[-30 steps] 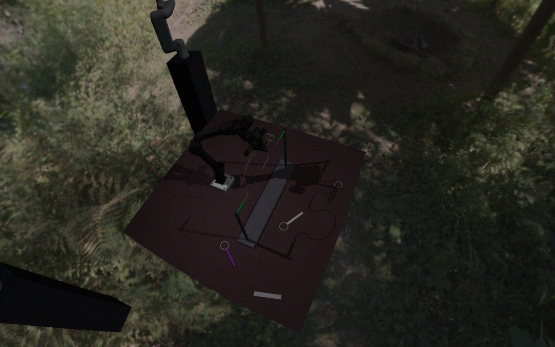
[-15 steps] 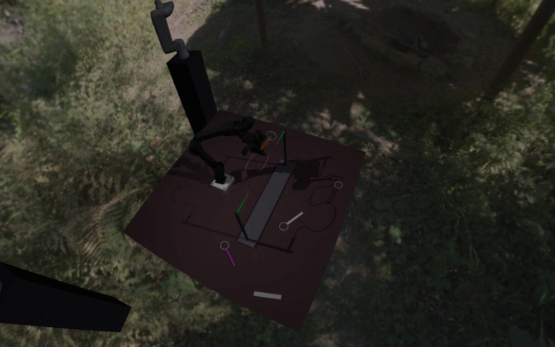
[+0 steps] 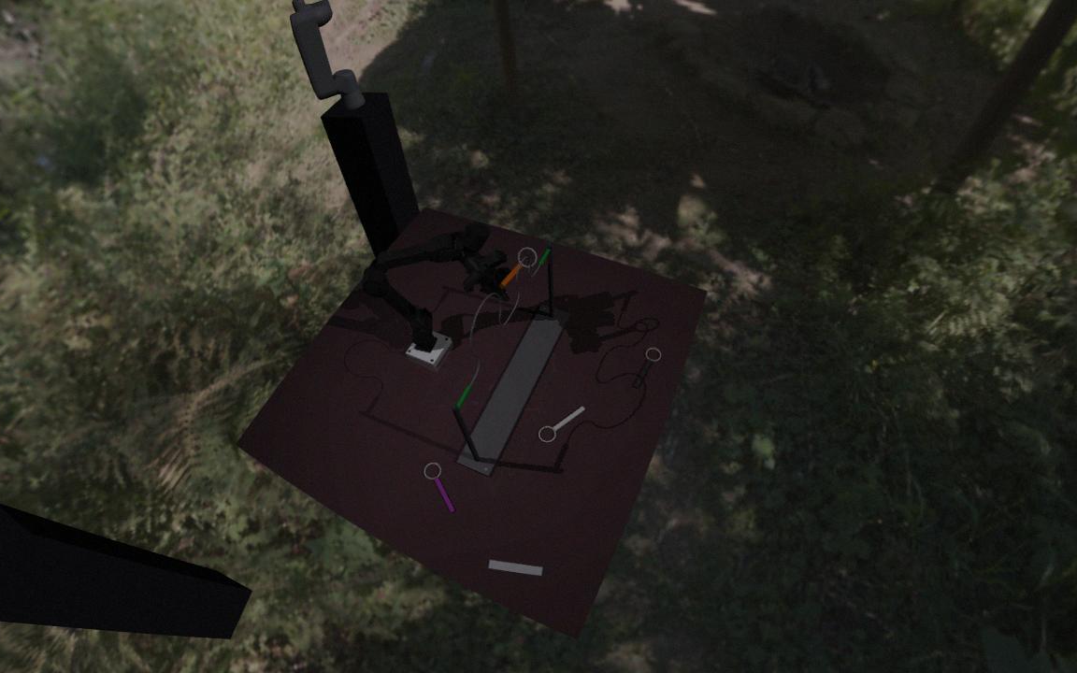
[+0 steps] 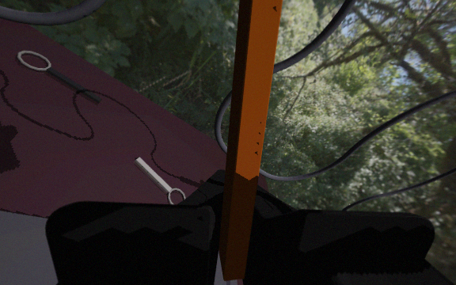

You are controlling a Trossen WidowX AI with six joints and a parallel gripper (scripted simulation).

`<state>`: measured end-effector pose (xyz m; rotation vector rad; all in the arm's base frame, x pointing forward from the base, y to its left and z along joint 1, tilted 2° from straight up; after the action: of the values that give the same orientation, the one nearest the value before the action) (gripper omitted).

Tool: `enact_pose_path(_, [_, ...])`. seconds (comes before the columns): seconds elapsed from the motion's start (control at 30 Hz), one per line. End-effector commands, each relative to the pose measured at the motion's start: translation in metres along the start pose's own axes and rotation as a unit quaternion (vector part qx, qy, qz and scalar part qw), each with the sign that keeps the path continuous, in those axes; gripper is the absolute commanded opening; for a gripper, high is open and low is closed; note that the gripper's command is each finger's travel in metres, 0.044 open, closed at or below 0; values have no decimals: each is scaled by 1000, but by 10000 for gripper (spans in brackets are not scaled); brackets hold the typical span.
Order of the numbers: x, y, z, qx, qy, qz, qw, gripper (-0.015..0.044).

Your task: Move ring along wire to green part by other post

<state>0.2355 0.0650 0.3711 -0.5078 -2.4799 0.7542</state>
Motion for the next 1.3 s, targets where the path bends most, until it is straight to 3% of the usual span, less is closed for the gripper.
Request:
enact_pose_path(0.0, [1,-5,1,40,-8,27,999,-150])
enact_pose_path(0.6, [-2,-16,2,222,-34,128,966,-150])
enact_pose_path(1.27, [-2,-28,0,408,-60,231,881,-150])
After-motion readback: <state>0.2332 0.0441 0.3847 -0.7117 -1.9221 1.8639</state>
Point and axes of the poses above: the point midway between the two fingers, 35 mm back from their tips, its own x axis back along the fingers, its own y axis across the jaws, z = x × y, the point moved 10 cm from there along x, back along the fingers, and after that the axes turned 2 degrees about -x, right-handed, at the moved point
